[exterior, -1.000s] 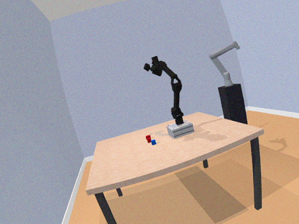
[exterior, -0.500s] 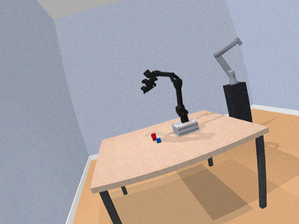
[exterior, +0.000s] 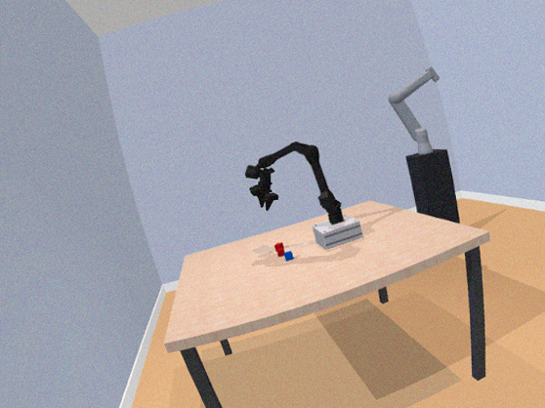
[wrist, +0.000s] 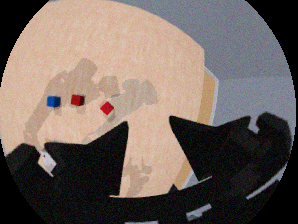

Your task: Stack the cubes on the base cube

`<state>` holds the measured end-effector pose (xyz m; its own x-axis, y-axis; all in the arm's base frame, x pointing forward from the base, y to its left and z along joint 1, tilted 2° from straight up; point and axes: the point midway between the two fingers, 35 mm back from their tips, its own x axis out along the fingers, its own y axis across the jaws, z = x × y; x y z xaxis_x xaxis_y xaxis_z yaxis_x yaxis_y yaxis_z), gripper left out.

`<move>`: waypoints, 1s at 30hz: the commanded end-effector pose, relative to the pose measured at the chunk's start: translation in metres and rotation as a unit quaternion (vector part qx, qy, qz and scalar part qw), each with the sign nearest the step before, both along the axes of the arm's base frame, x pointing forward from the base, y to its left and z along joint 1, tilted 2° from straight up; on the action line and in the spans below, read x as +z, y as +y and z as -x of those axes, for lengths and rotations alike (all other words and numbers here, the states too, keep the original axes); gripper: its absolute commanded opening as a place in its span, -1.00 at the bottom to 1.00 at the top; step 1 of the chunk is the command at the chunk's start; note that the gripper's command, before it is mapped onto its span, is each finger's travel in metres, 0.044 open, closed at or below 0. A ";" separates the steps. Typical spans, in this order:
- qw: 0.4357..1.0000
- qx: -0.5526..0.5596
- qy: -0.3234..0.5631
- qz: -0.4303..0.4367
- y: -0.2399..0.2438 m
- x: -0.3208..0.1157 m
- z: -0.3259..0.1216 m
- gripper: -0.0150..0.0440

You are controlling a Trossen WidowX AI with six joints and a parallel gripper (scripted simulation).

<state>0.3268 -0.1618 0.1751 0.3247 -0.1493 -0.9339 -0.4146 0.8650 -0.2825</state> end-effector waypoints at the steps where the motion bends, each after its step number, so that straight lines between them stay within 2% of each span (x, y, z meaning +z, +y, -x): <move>1: 0.983 0.158 0.090 -0.013 0.038 -0.052 0.002 0.41; 4: 0.954 0.264 0.140 -0.022 0.063 -0.080 0.008 0.41; 6: 0.942 0.296 0.154 -0.025 0.070 -0.088 0.011 0.41; 15: 0.942 0.297 0.155 -0.026 0.071 -0.091 0.011 0.41; 22: 0.942 0.297 0.155 -0.026 0.072 -0.150 0.008 0.41; 30: 0.942 0.297 0.155 -0.026 0.072 -0.163 0.008 0.41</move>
